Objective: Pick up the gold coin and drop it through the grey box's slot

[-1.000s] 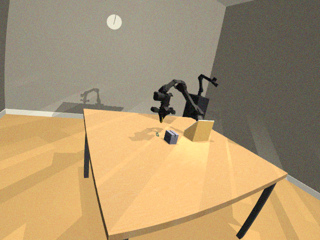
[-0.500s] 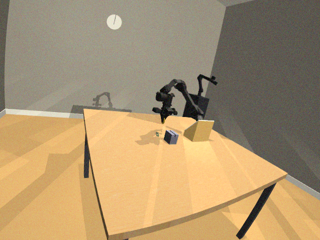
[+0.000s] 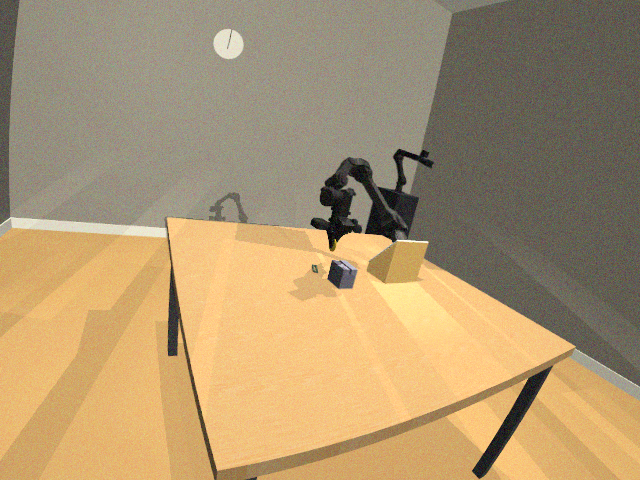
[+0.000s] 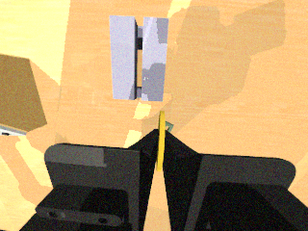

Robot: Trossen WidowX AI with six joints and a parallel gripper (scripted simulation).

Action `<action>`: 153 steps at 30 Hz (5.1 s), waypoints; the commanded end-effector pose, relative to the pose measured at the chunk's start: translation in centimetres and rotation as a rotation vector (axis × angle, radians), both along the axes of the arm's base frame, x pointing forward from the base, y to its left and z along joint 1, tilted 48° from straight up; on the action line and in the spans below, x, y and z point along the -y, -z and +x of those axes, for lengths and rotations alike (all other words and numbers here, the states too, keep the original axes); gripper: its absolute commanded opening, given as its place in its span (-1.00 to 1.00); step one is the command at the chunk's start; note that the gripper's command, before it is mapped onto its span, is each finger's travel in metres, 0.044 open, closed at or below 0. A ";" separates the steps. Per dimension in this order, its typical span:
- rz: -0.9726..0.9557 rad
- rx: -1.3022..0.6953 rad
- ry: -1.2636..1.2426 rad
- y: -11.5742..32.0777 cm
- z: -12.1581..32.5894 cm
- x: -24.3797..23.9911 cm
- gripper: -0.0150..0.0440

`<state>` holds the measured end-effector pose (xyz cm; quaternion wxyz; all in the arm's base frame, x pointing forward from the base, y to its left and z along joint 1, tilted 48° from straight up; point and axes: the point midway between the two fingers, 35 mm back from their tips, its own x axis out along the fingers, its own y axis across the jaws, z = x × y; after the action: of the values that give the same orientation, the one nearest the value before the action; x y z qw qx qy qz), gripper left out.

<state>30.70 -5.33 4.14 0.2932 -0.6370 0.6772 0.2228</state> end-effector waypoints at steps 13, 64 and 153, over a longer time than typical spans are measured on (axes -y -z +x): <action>0.000 -0.015 0.007 3.6 -1.2 -2.8 -0.49; -0.005 -0.008 -0.004 5.3 -2.1 -4.1 -0.49; -0.004 -0.007 -0.013 6.6 -2.3 -2.9 -0.49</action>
<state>28.64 -2.25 -2.27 0.2939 -0.6399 0.6736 0.2247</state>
